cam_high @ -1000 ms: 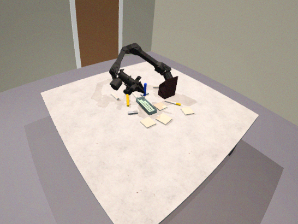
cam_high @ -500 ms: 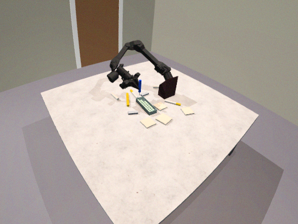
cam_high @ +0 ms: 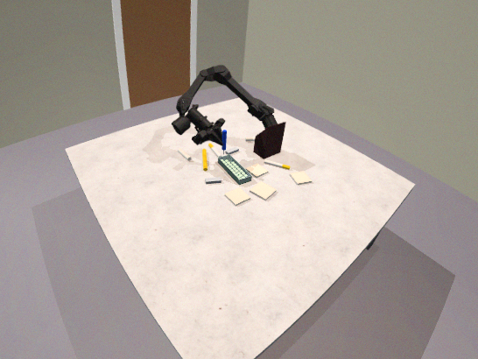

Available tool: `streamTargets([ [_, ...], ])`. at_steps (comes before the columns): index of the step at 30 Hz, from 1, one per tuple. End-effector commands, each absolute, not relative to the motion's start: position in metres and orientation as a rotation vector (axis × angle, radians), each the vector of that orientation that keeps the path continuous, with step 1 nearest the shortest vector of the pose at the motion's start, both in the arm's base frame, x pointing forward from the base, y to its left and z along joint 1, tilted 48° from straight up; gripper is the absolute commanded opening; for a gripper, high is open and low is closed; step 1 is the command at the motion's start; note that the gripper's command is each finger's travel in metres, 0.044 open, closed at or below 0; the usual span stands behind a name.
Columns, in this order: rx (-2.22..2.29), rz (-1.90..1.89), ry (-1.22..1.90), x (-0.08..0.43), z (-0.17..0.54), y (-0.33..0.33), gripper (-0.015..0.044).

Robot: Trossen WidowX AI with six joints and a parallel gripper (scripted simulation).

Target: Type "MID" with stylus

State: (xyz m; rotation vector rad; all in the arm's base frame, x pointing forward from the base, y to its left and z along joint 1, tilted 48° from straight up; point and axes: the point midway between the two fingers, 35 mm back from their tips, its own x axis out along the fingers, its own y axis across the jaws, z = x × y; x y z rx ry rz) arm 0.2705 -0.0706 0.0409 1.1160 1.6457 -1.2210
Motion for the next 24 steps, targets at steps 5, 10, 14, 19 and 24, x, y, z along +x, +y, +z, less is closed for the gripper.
streamTargets([
  [5,1.107,-1.221,1.650,0.268,0.025,-0.086,0.0000],
  [10,1.107,-1.221,1.650,0.268,0.025,-0.087,0.0000],
  [14,1.107,-1.221,1.650,0.268,0.023,-0.087,0.0081],
  [19,1.107,-1.221,1.650,0.268,0.023,-0.087,0.0081],
  [24,1.107,-1.221,1.650,0.267,0.023,-0.088,0.0081],
])
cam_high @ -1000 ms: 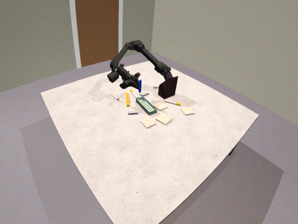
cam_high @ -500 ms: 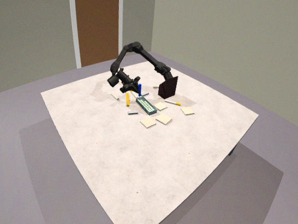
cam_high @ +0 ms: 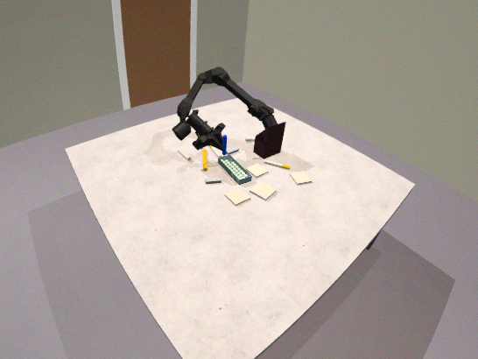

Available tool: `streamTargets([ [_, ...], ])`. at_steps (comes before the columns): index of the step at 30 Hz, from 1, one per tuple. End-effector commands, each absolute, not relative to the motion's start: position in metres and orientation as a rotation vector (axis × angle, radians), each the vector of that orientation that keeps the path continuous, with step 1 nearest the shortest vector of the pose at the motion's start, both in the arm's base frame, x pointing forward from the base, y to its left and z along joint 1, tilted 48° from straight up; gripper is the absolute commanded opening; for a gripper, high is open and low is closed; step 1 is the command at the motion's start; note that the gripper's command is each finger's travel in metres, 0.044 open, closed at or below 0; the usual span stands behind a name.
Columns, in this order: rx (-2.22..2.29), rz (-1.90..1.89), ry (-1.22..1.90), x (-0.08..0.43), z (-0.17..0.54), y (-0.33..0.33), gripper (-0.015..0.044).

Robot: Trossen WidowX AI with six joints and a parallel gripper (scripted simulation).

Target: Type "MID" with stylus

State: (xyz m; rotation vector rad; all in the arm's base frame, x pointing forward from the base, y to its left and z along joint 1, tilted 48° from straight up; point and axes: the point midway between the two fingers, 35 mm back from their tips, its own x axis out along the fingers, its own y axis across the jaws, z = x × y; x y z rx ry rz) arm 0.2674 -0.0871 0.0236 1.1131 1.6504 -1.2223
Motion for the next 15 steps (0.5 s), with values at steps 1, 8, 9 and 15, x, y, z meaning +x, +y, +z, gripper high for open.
streamTargets([
  [1,1.107,-1.221,1.650,0.2668,0.0232,-0.0882,0.0081],
  [8,1.107,-1.221,1.650,0.2661,0.0214,-0.0907,0.0081],
  [9,1.107,-1.222,1.650,0.2660,0.0209,-0.0913,0.0081],
  [15,1.107,-1.222,1.650,0.2657,0.0185,-0.0940,0.0081],
])
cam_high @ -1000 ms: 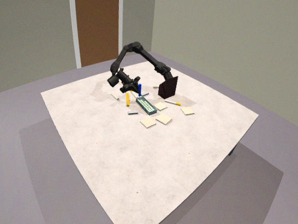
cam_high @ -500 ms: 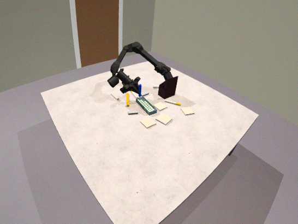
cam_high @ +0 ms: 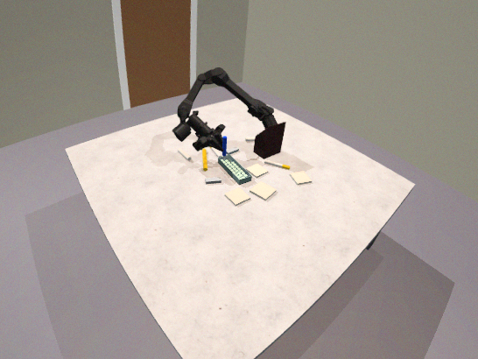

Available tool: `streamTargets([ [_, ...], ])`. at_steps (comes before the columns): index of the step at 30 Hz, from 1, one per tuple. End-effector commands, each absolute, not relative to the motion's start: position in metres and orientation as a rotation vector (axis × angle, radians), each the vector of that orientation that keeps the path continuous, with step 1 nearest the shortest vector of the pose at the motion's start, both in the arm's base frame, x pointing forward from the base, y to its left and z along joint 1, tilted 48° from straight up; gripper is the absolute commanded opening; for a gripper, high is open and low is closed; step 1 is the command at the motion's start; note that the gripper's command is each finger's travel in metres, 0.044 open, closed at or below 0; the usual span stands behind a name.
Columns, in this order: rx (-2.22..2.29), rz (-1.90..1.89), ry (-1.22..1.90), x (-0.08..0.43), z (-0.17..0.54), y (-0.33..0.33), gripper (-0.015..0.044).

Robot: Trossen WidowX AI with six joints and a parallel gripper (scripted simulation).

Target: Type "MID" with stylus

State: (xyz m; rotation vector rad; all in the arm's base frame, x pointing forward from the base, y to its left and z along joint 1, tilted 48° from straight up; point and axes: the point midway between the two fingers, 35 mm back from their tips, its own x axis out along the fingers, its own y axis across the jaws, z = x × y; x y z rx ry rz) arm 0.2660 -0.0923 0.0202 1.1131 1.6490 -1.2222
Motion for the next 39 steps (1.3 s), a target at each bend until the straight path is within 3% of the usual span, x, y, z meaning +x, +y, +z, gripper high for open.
streamTargets([
  [1,1.107,-1.222,1.650,0.2656,0.0182,-0.0944,0.0081],
  [39,1.107,-1.222,1.649,0.2653,0.0140,-0.0991,0.0081],
])
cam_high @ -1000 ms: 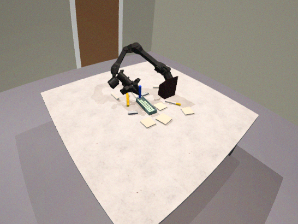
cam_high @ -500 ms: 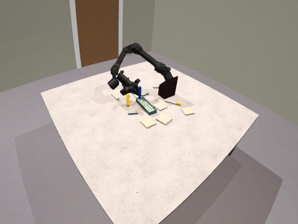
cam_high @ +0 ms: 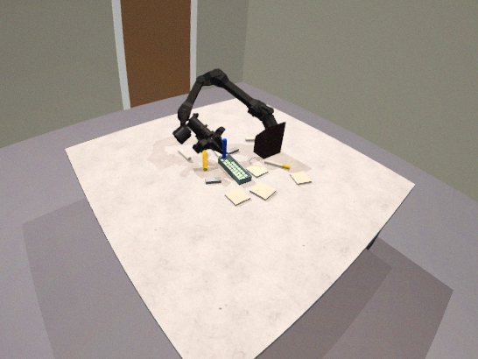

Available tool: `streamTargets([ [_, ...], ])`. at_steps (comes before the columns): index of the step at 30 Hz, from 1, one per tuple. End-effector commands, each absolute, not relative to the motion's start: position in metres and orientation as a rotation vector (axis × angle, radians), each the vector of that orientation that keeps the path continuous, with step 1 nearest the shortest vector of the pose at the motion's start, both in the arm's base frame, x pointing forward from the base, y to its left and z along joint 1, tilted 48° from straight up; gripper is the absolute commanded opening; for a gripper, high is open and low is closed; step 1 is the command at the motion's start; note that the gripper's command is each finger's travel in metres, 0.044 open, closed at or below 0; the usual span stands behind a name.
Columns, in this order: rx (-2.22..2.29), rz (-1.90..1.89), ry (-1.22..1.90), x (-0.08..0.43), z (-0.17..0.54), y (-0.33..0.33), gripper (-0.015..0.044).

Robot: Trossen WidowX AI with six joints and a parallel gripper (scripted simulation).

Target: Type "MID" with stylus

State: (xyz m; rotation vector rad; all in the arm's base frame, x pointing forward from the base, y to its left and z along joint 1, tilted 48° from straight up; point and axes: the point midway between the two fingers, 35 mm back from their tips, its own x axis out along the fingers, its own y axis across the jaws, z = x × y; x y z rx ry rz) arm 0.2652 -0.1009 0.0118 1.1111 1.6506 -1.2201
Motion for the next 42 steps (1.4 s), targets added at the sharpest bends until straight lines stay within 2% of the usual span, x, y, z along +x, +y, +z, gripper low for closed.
streamTargets([
  [1,1.107,-1.222,1.649,0.266,0.016,-0.097,0.0081],
  [11,1.098,-1.218,1.653,0.268,0.034,-0.076,0.0085],
  [18,1.098,-1.218,1.653,0.268,0.034,-0.076,0.0038],
  [20,1.099,-1.218,1.653,0.267,0.032,-0.074,0.0000],
  [30,1.108,-1.220,1.652,0.257,0.014,-0.049,0.0000],
  [41,1.108,-1.221,1.652,0.255,0.001,-0.064,0.0000],
  [42,1.108,-1.221,1.652,0.256,0.000,-0.064,0.0026],
])
